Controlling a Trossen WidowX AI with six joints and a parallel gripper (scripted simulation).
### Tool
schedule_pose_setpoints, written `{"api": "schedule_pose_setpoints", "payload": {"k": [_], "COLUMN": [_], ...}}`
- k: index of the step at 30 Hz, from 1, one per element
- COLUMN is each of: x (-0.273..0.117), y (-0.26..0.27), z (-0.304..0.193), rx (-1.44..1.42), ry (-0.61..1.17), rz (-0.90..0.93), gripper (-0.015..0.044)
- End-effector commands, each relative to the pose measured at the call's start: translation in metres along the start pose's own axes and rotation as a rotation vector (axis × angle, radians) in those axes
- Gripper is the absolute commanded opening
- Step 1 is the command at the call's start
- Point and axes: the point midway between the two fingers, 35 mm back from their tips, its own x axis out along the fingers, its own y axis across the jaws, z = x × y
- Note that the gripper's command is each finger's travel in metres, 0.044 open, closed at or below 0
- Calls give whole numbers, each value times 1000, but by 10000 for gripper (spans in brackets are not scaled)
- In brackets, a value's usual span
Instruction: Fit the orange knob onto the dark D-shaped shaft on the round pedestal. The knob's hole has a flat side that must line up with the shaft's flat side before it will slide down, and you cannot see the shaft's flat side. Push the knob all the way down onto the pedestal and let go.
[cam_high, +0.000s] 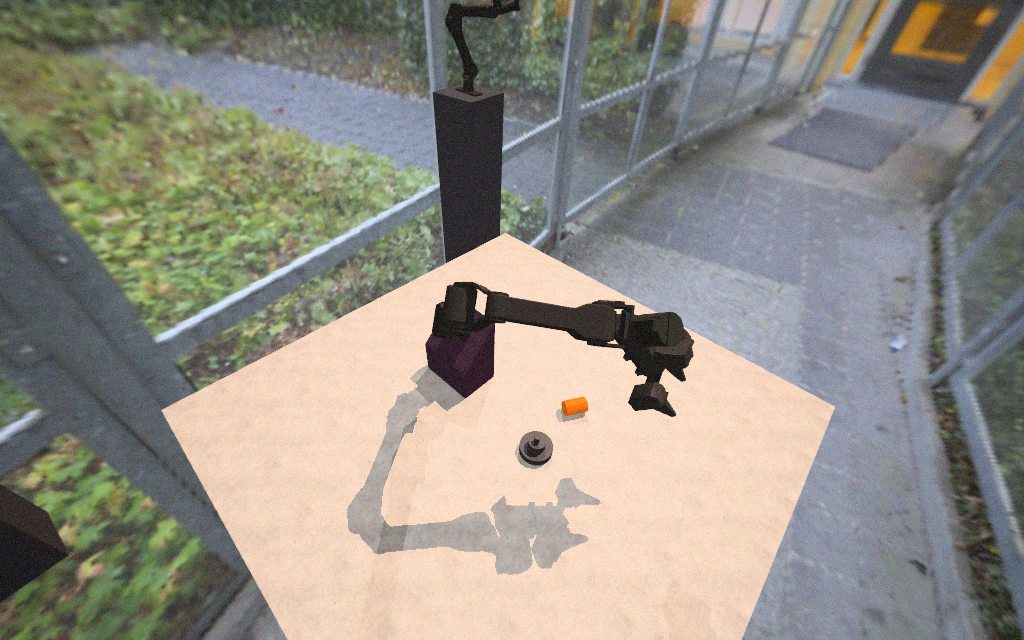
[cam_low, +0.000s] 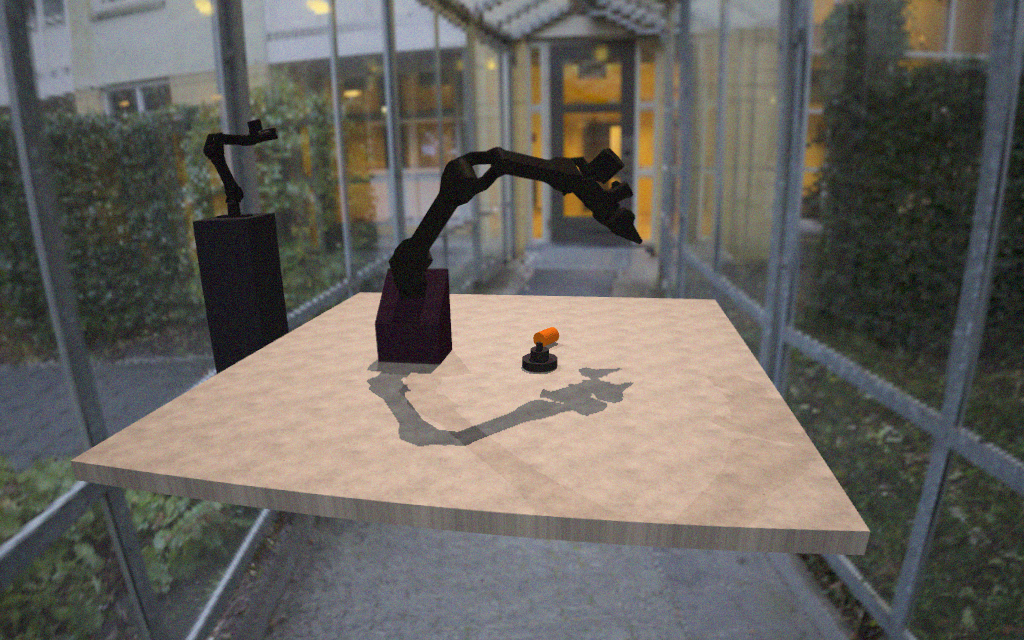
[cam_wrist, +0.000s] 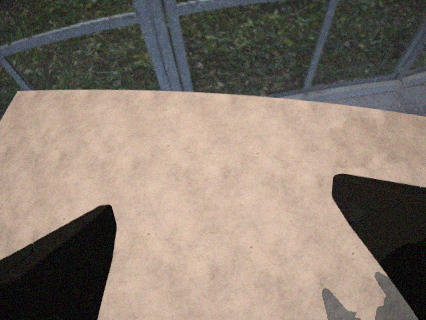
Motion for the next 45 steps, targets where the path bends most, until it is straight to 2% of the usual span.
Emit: {"api": "schedule_pose_setpoints", "payload": {"k": [1, 8, 17, 27, 31, 45], "x": [27, 40, 19, 18, 33, 43], "y": [35, 69, 76, 75, 73, 72], "z": [-63, -162, -266, -268, -284, -294], "rx": [-143, -396, -783, -793, -793, -793], "ry": [247, 627, 1109, 1119, 1119, 1119], "rz": [36, 78, 102, 103, 102, 102], "gripper": [440, 440, 440, 440, 440, 440]}}
